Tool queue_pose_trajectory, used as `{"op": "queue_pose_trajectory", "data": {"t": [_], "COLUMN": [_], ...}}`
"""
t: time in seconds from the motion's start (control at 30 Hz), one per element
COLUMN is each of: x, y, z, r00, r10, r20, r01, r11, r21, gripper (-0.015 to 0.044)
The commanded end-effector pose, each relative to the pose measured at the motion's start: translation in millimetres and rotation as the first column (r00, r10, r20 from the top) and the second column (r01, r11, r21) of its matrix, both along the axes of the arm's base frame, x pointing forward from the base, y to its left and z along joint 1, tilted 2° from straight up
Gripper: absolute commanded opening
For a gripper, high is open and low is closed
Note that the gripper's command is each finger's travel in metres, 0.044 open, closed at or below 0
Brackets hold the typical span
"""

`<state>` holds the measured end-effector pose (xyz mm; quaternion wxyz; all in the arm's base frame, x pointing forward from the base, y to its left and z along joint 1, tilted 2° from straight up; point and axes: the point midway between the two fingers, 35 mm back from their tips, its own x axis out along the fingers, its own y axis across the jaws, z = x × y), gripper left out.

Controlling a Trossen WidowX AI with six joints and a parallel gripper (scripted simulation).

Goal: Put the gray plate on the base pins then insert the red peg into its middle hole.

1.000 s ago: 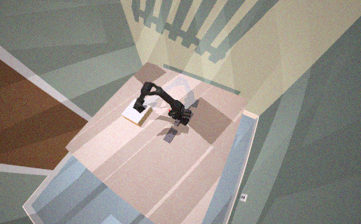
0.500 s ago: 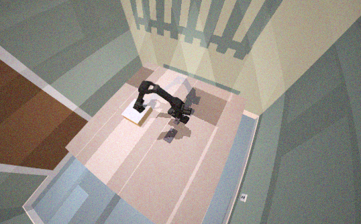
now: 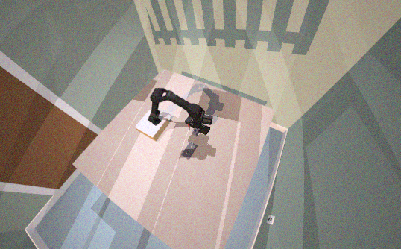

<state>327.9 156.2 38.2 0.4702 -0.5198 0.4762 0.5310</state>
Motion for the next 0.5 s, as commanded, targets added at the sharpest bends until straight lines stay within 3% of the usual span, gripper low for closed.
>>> {"op": "queue_pose_trajectory", "data": {"t": [0.0, 0.47], "x": [1, -7], "y": [-1, -5], "z": [13, 53], "r00": [1.0, 1.0], "r10": [0.005, 0.005], "r20": [0.008, 0.008], "r01": [-0.005, -0.005], "r11": [1.0, 1.0], "r21": [0.001, 0.0], "gripper": [0.0, 0.0]}}
